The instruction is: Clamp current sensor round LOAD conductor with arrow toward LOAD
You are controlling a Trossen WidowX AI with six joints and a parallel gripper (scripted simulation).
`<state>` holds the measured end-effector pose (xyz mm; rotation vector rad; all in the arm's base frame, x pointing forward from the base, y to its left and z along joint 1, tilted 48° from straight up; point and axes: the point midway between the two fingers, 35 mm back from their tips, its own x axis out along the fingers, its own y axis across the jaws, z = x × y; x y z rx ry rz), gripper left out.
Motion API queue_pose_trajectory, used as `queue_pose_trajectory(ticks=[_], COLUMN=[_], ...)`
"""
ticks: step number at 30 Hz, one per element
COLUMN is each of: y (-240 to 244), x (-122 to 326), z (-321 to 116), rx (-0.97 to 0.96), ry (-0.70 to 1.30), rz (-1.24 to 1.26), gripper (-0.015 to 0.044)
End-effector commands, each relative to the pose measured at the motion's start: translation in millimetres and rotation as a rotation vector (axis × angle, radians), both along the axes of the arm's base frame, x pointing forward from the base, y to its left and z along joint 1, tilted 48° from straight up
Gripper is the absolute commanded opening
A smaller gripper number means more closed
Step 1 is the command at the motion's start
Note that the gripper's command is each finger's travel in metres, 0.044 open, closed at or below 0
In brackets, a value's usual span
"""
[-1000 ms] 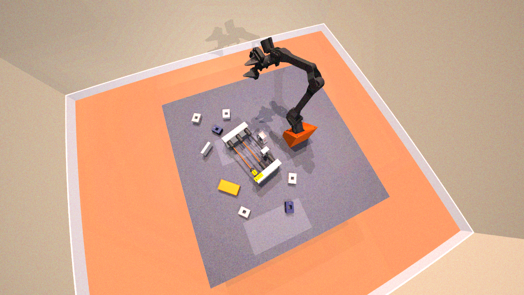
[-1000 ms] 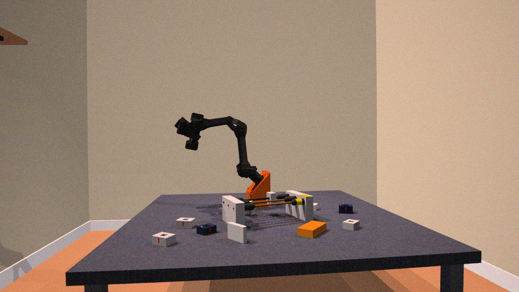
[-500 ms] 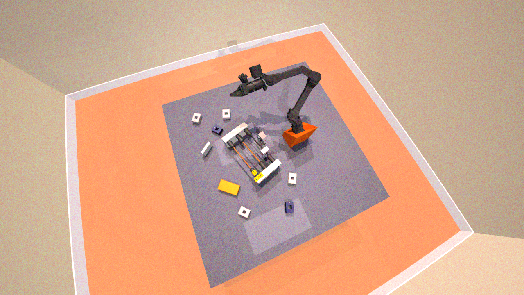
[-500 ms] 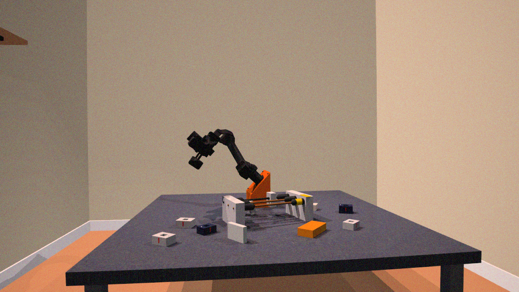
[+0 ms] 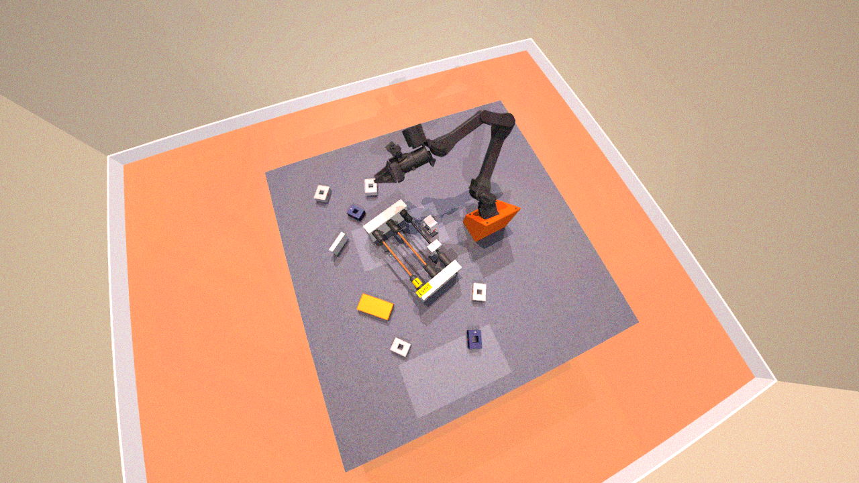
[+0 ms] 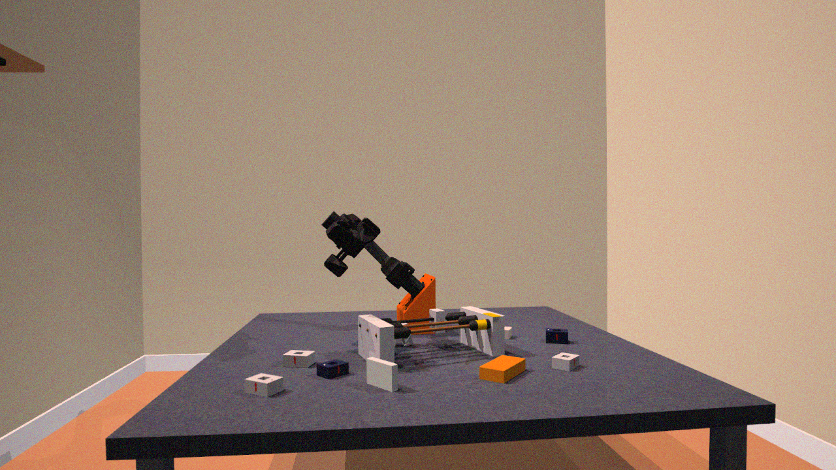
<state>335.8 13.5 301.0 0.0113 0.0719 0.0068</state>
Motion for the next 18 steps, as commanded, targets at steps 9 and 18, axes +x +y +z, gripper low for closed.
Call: queue_pose_trajectory(ticks=[9, 18], y=[104.6, 171.1], x=[43.8, 4.3], z=[-162.4, -278.7], rx=[-0.204, -0.667], ry=[0.642, 0.972], rz=[0.034, 0.028], gripper=[0.0440, 0.0440])
